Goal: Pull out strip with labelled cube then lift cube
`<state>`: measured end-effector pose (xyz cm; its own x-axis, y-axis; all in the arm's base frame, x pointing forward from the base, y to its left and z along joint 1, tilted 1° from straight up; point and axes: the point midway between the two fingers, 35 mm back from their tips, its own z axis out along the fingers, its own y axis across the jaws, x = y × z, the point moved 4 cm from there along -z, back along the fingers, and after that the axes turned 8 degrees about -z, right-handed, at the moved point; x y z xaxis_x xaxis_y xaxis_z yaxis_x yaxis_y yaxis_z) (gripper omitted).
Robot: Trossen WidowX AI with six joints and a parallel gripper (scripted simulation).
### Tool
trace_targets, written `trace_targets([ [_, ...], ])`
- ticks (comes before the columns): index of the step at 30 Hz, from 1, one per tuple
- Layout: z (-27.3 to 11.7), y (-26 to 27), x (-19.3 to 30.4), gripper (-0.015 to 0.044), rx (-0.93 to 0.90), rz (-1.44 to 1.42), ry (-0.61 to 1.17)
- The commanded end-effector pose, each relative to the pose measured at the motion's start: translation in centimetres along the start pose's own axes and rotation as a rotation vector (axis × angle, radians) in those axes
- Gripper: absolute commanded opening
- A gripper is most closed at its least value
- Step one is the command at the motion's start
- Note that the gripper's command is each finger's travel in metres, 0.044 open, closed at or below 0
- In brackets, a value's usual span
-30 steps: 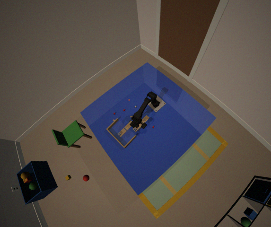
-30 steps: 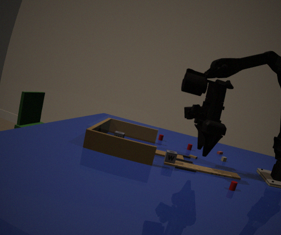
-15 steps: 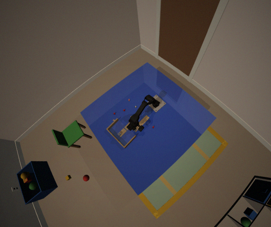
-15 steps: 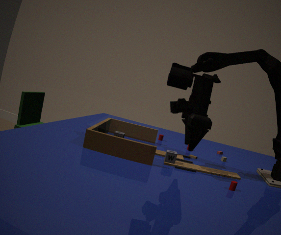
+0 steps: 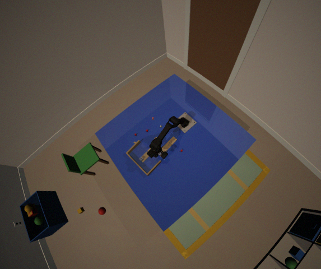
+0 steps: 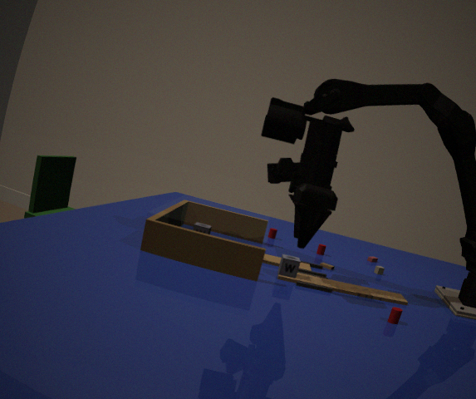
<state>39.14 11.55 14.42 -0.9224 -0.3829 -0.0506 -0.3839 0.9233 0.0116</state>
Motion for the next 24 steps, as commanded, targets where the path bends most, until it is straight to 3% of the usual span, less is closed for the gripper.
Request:
trace_targets([
  [1,0.2,-0.1,-0.4,0.0335,0.001,-0.005,-0.003],
  [5,0.8,-0.1,-0.5,0.025,0.001,-0.005,-0.003],
  [24,3.9,-0.1,-0.5,0.025,0.001,-0.005,-0.003],
])
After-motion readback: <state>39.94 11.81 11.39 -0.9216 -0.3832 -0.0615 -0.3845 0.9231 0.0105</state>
